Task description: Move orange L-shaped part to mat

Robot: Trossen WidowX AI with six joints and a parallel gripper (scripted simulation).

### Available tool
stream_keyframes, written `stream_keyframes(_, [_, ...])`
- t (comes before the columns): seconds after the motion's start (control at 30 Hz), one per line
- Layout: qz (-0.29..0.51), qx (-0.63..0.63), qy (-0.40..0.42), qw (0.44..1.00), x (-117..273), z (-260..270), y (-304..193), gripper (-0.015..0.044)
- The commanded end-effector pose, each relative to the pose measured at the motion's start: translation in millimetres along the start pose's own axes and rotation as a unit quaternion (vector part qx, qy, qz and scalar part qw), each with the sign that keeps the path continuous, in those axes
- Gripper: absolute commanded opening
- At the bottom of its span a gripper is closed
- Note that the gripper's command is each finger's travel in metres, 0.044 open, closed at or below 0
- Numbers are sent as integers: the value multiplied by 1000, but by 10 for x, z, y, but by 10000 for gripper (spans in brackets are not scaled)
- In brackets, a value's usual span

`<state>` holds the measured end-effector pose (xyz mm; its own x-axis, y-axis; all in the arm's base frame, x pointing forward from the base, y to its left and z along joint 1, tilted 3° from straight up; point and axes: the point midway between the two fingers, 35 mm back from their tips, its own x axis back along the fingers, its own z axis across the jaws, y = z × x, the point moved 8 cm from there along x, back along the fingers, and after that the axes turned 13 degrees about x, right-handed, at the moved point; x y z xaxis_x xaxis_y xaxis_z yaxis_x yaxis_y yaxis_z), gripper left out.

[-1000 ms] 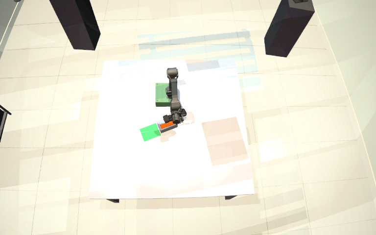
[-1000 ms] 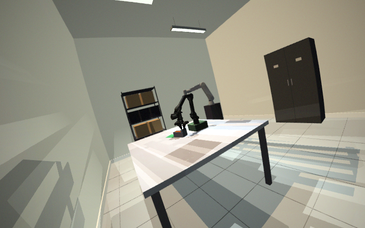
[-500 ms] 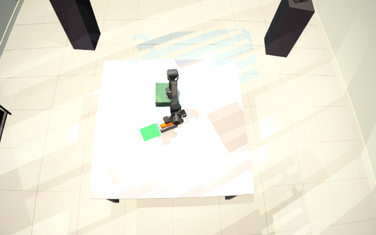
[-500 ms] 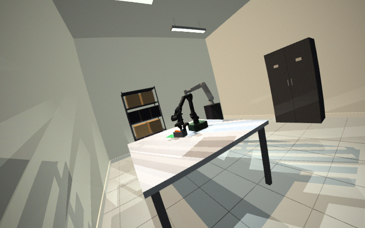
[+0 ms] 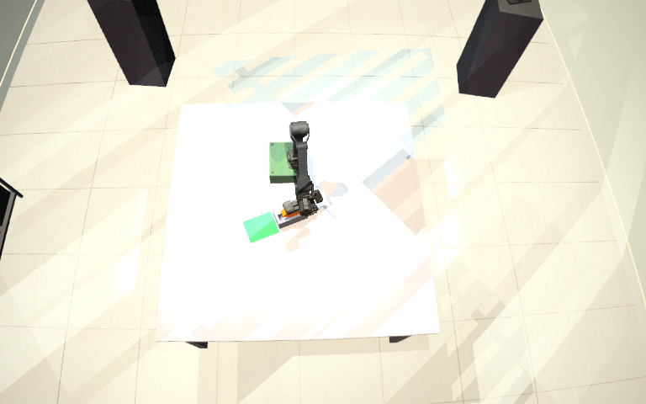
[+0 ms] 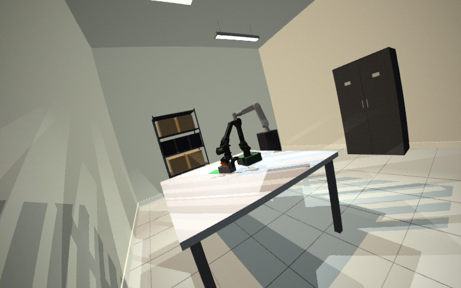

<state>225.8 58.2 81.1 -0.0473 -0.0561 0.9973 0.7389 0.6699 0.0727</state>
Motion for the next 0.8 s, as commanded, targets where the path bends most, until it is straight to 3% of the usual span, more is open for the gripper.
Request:
stream_keyframes(0.0, [4, -4, -2, 1000, -25, 0, -13, 180])
stream_keyframes(0.77, [3, -4, -2, 1000, 135, 112, 22, 180])
